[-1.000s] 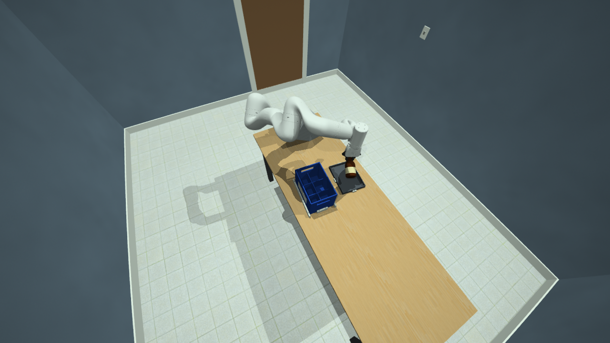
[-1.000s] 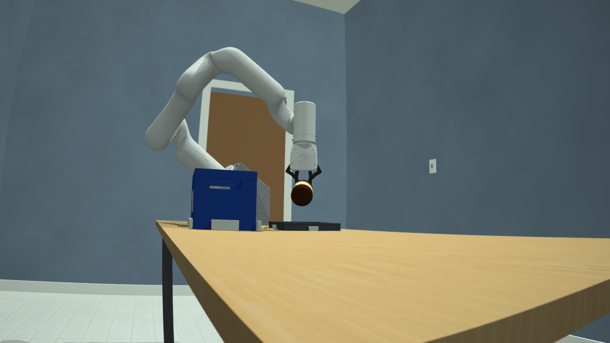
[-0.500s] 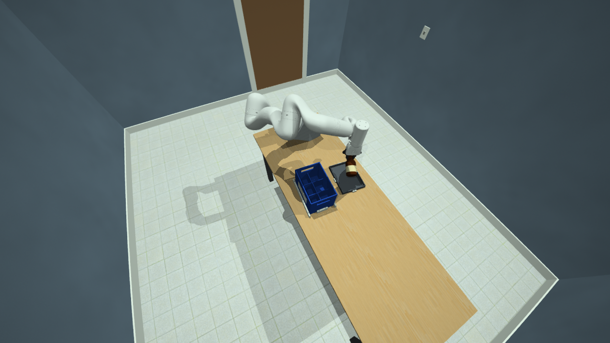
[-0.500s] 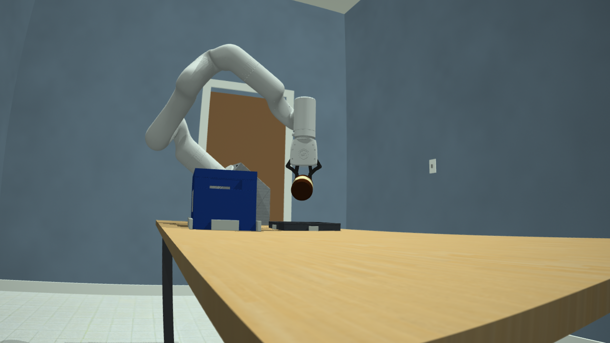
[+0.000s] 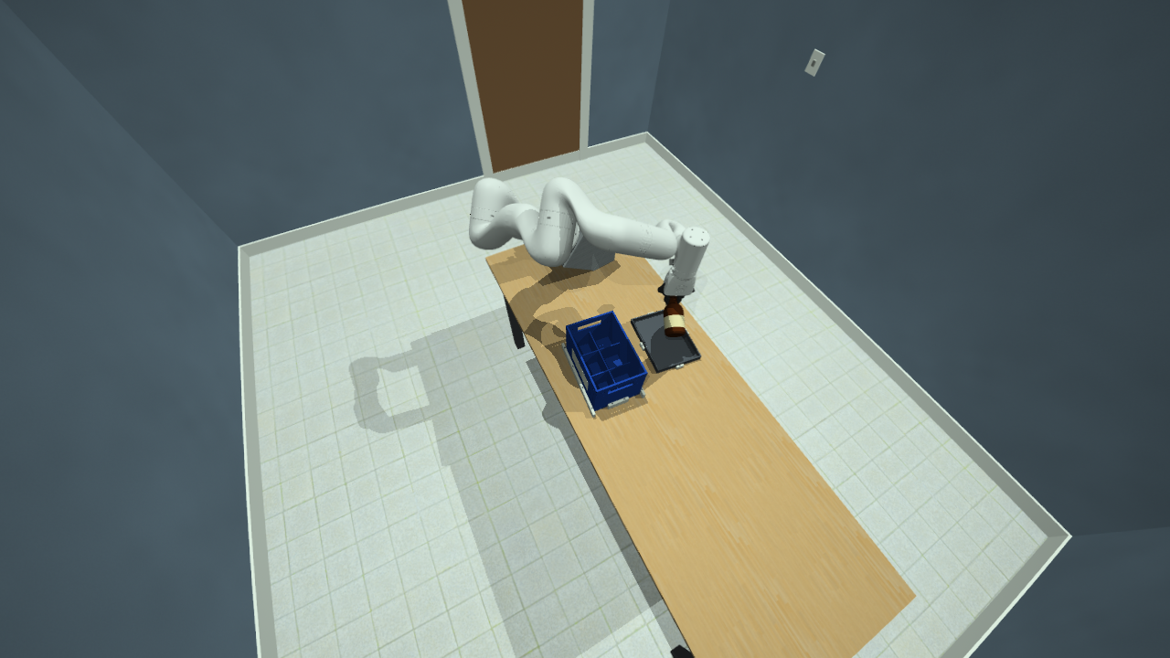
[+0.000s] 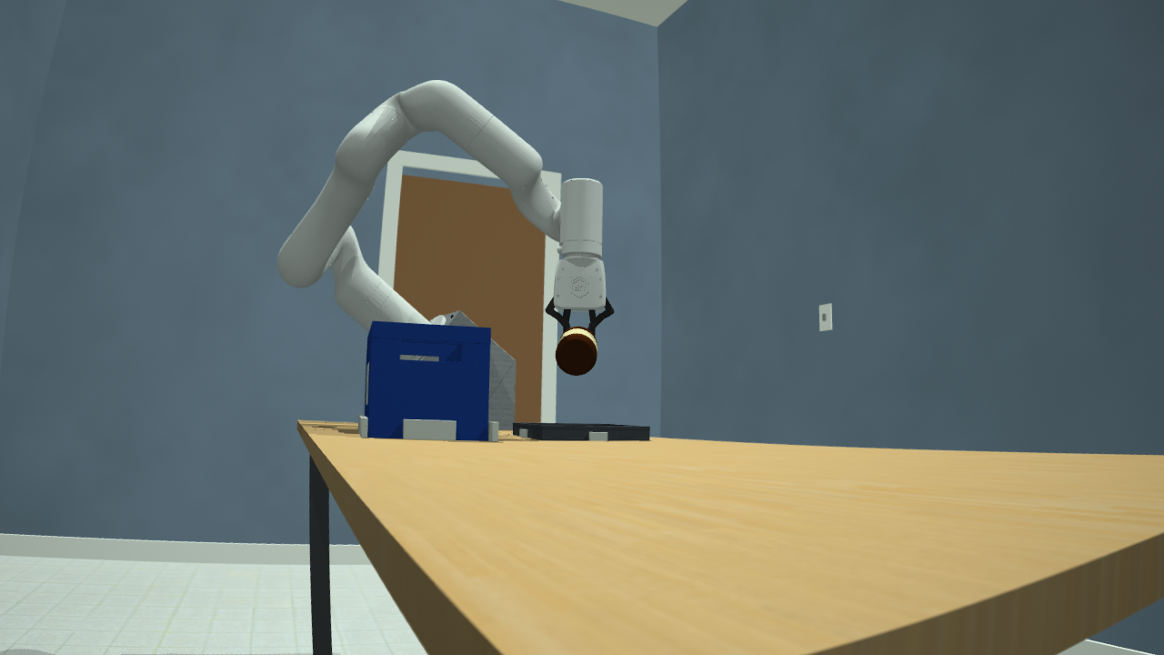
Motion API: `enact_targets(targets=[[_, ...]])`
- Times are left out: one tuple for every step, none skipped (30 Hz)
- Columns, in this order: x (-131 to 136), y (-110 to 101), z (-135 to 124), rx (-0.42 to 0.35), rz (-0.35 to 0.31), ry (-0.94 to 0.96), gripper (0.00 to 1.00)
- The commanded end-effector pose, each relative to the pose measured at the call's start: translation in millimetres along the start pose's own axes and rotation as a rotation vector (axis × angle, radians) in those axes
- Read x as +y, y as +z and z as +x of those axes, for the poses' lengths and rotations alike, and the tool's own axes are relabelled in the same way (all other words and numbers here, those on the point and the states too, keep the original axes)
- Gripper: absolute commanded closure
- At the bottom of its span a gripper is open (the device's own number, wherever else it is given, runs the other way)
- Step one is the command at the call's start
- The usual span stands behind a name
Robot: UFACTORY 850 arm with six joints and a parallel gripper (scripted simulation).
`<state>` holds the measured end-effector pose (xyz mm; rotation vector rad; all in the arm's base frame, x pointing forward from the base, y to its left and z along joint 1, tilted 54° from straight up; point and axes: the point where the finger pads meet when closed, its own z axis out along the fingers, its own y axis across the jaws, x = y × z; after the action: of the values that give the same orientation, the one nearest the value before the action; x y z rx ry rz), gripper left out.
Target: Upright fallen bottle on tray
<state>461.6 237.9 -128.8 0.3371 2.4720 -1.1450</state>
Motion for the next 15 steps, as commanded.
enact_targets(targets=[[0.6,-4.3,-0.5,-0.001,-0.002,0.001,1.00],[0.6,-4.9,-0.5,-0.001,-0.002,0.001,1.00],[0.6,-5.4,-0.5,-0.001,-0.002,0.001,1.00],[0.5,-6.0,-0.5,-0.001,-0.002,0.001,1.00],[0.5,-6.5,-0.5,-0.001,-0.002,0.001,1.00],[0.5,-6.9,-0.5,-0.001,-0.002,0.001,1.00],[0.5,-7.4,-0.5,-0.001,-0.002,0.001,1.00],[0.5,-7.8,-0.5,-0.001,-0.002,0.001,1.00],[0.5,-8.1,-0.5,-0.001,-0.002,0.001,1.00],[0.5,-8.5,-0.5,-0.001,-0.002,0.001,1.00],[0.5,-8.8,-0.5,-0.001,-0.002,0.001,1.00],[0.5,-8.8,-0.5,-0.001,-0.002,0.001,1.00],[0.5,-8.8,-0.5,-0.001,-0.002,0.001,1.00],[0.5,-9.0,-0.5,-0.001,-0.002,0.001,1.00],[0.5,-9.3,-0.5,-0.001,-0.002,0.001,1.00]])
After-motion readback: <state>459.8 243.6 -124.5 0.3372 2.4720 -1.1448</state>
